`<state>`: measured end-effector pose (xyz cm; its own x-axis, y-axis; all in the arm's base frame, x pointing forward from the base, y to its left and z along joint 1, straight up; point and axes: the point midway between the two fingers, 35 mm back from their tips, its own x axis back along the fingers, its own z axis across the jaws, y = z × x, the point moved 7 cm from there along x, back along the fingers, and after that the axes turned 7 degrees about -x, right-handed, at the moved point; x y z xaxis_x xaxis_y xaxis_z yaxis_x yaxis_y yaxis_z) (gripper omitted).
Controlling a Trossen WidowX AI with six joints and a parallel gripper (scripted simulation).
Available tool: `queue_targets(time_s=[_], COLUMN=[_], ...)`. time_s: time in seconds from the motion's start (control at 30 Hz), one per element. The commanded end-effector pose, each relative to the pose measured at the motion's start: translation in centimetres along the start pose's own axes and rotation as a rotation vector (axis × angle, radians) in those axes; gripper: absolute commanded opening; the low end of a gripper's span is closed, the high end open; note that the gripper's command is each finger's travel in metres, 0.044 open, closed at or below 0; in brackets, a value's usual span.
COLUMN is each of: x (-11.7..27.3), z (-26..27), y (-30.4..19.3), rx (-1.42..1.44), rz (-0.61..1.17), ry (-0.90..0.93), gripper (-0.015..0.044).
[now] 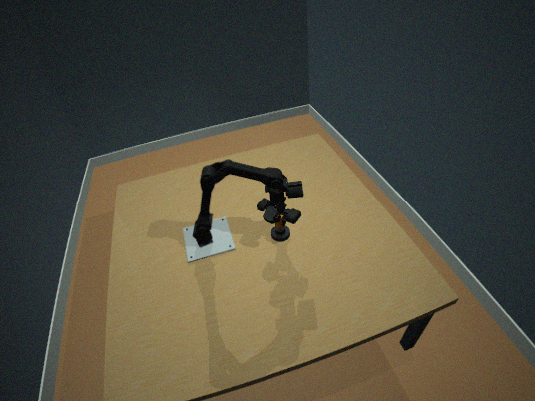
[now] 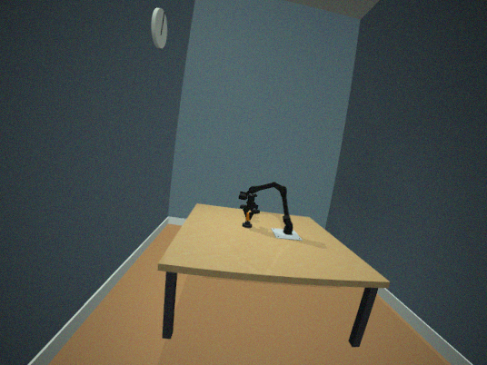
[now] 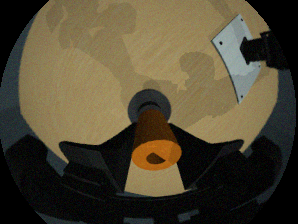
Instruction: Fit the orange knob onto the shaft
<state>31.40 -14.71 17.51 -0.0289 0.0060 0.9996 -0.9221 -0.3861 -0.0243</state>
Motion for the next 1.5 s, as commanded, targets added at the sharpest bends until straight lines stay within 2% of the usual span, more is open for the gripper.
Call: queue_targets(time_s=[0.0, 0.63, 1.47], x=[0.0, -0.1, -1.3], z=[0.0, 0.1, 0.1], y=[0.0, 0.0, 0.0], rx=[0.021, -0.055, 0.059], rz=[0.002, 0.003, -0.001], ry=[0.005, 0.005, -0.001], gripper=[0.0000, 0.0000, 0.0000])
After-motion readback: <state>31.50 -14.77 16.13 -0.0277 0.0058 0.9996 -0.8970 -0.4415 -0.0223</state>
